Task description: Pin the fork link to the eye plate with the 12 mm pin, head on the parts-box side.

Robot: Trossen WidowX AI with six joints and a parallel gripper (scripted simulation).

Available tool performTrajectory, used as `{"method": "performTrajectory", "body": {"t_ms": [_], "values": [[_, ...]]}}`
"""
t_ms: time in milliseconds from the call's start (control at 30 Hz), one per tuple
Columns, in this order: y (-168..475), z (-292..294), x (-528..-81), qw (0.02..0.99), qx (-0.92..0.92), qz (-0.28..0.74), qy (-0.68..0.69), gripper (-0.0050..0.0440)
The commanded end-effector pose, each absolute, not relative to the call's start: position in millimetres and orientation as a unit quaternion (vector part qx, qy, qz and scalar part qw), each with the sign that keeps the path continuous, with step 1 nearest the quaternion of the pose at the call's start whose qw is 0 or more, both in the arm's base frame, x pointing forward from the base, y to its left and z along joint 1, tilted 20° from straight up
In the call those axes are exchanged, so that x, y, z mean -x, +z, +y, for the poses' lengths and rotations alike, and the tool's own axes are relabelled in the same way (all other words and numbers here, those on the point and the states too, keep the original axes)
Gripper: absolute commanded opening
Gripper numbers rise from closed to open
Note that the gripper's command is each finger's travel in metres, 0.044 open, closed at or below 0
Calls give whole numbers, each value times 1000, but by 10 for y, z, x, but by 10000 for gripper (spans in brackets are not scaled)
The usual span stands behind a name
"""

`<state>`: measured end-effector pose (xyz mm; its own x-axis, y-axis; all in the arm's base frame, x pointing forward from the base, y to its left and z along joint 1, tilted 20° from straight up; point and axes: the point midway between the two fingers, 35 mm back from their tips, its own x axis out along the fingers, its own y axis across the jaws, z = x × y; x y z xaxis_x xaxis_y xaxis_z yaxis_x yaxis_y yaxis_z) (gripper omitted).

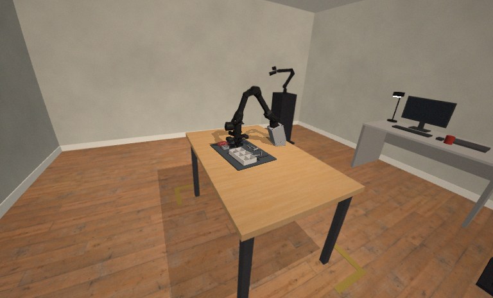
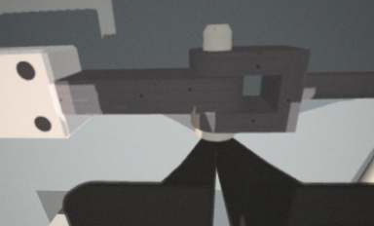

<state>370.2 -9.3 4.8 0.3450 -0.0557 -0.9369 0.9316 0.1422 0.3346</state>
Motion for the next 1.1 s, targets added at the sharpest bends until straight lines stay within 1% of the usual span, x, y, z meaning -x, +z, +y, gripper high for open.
{"method": "performTrajectory", "body": {"t_ms": [0, 1067], "values": [[87, -104, -3740, 633, -526, 412, -390, -50], [79, -87, -3729, 632, -527, 413, -390, -50]]}}
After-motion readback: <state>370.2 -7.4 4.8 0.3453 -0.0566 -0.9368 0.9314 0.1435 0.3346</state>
